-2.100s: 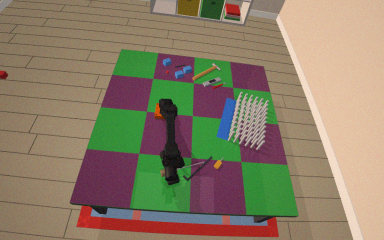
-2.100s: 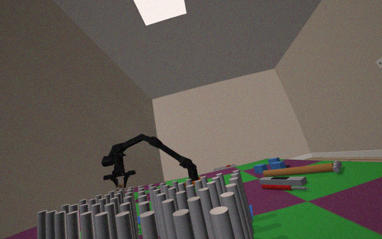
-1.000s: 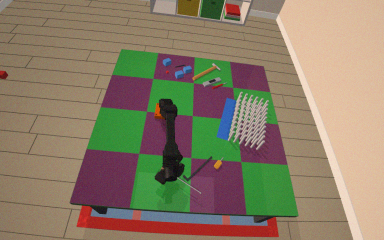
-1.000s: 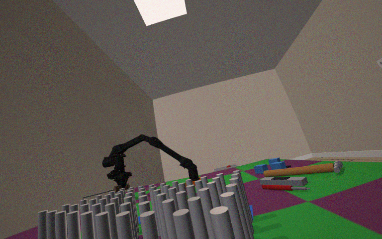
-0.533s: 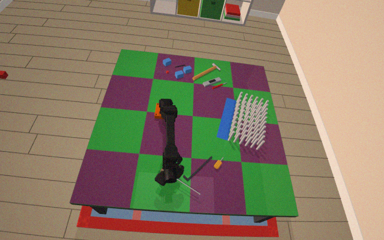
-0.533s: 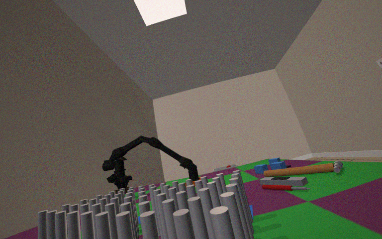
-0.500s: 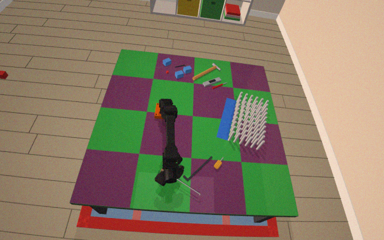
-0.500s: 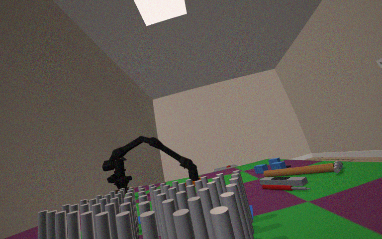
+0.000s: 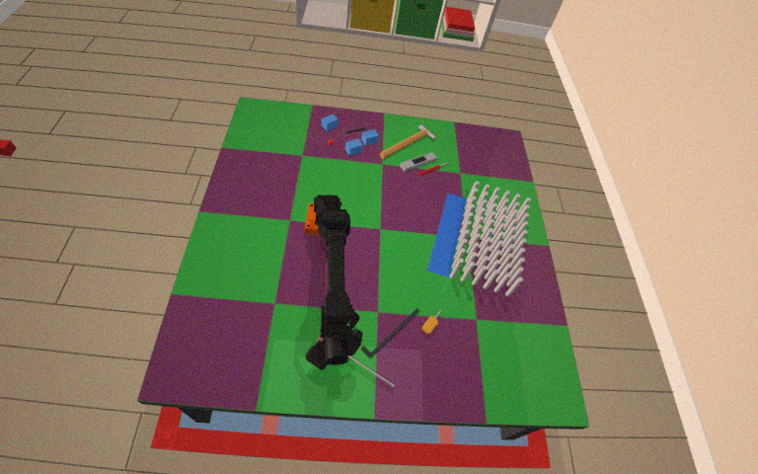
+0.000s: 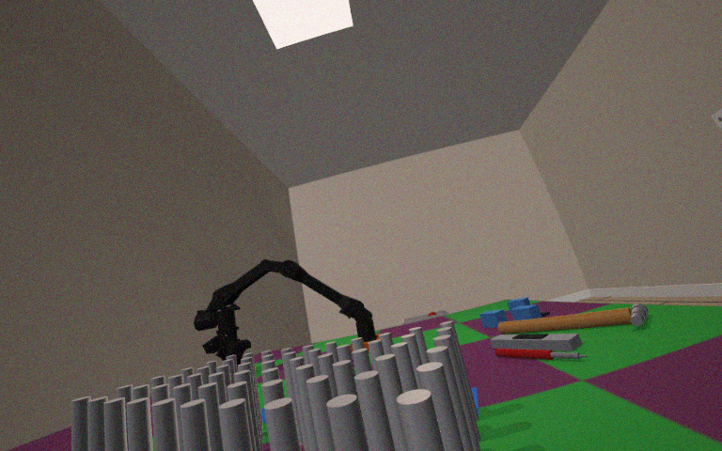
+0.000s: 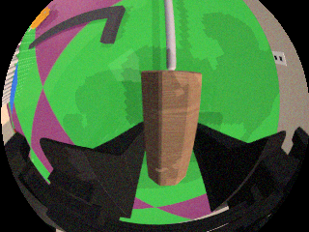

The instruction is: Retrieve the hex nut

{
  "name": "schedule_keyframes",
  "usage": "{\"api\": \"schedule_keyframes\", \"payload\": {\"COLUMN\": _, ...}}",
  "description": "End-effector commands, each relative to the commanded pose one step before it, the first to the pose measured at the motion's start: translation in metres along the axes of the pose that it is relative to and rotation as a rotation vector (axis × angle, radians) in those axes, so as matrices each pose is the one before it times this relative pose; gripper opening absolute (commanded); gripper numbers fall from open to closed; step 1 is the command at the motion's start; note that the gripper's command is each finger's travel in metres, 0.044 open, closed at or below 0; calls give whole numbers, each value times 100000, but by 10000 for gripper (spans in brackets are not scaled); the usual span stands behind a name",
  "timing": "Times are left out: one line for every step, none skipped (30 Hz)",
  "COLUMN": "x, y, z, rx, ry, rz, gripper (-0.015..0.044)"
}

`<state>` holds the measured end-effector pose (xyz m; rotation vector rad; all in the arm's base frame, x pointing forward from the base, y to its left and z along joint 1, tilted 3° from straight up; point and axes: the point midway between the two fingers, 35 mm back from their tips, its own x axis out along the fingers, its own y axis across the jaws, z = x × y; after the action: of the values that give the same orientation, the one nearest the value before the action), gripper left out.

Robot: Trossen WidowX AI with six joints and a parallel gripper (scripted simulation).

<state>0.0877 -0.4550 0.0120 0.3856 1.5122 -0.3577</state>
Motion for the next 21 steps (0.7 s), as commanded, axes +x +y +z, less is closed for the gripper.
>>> {"api": "schedule_keyframes", "payload": {"x": 521, "y": 32, "z": 11, "rx": -731, "ry": -156, "rz": -111, "gripper": 0}}
{"api": "schedule_keyframes", "payload": {"x": 164, "y": 10, "z": -10, "rx": -57, "ry": 19, "rz": -3, "gripper": 0}}
{"api": "schedule_keyframes", "payload": {"x": 134, "y": 9, "z": -9, "rx": -47, "ry": 16, "rz": -3, "gripper": 0}}
{"api": "schedule_keyframes", "payload": {"x": 81, "y": 6, "z": -5, "rx": -28, "ry": 10, "rz": -2, "gripper": 0}}
{"api": "schedule_keyframes", "payload": {"x": 16, "y": 0, "z": -1, "rx": 357, "ry": -156, "rz": -62, "gripper": 0}}
{"api": "schedule_keyframes", "payload": {"x": -360, "y": -88, "z": 72, "rx": 215, "ry": -213, "rz": -172, "gripper": 26}}
{"api": "schedule_keyframes", "payload": {"x": 0, "y": 0, "z": 0, "rx": 0, "ry": 0, "rz": 0, "gripper": 53}}
{"api": "schedule_keyframes", "payload": {"x": 0, "y": 0, "z": 0, "rx": 0, "ry": 0, "rz": 0, "gripper": 79}}
{"api": "schedule_keyframes", "payload": {"x": 0, "y": 0, "z": 0, "rx": 0, "ry": 0, "rz": 0, "gripper": 105}}
{"api": "schedule_keyframes", "payload": {"x": 0, "y": 0, "z": 0, "rx": 0, "ry": 0, "rz": 0, "gripper": 131}}
{"api": "schedule_keyframes", "payload": {"x": 0, "y": 0, "z": 0, "rx": 0, "ry": 0, "rz": 0, "gripper": 157}}
{"api": "schedule_keyframes", "payload": {"x": 0, "y": 0, "z": 0, "rx": 0, "ry": 0, "rz": 0, "gripper": 184}}
{"api": "schedule_keyframes", "payload": {"x": 0, "y": 0, "z": 0, "rx": 0, "ry": 0, "rz": 0, "gripper": 210}}
{"api": "schedule_keyframes", "payload": {"x": 0, "y": 0, "z": 0, "rx": 0, "ry": 0, "rz": 0, "gripper": 236}}
{"api": "schedule_keyframes", "payload": {"x": 0, "y": 0, "z": 0, "rx": 0, "ry": 0, "rz": 0, "gripper": 262}}
{"api": "schedule_keyframes", "payload": {"x": 0, "y": 0, "z": 0, "rx": 0, "ry": 0, "rz": 0, "gripper": 289}}
{"api": "schedule_keyframes", "payload": {"x": 0, "y": 0, "z": 0, "rx": 0, "ry": 0, "rz": 0, "gripper": 315}}
{"api": "schedule_keyframes", "payload": {"x": 0, "y": 0, "z": 0, "rx": 0, "ry": 0, "rz": 0, "gripper": 341}}
{"api": "schedule_keyframes", "payload": {"x": 0, "y": 0, "z": 0, "rx": 0, "ry": 0, "rz": 0, "gripper": 368}}
{"api": "schedule_keyframes", "payload": {"x": 0, "y": 0, "z": 0, "rx": 0, "ry": 0, "rz": 0, "gripper": 394}}
{"api": "schedule_keyframes", "payload": {"x": 0, "y": 0, "z": 0, "rx": 0, "ry": 0, "rz": 0, "gripper": 420}}
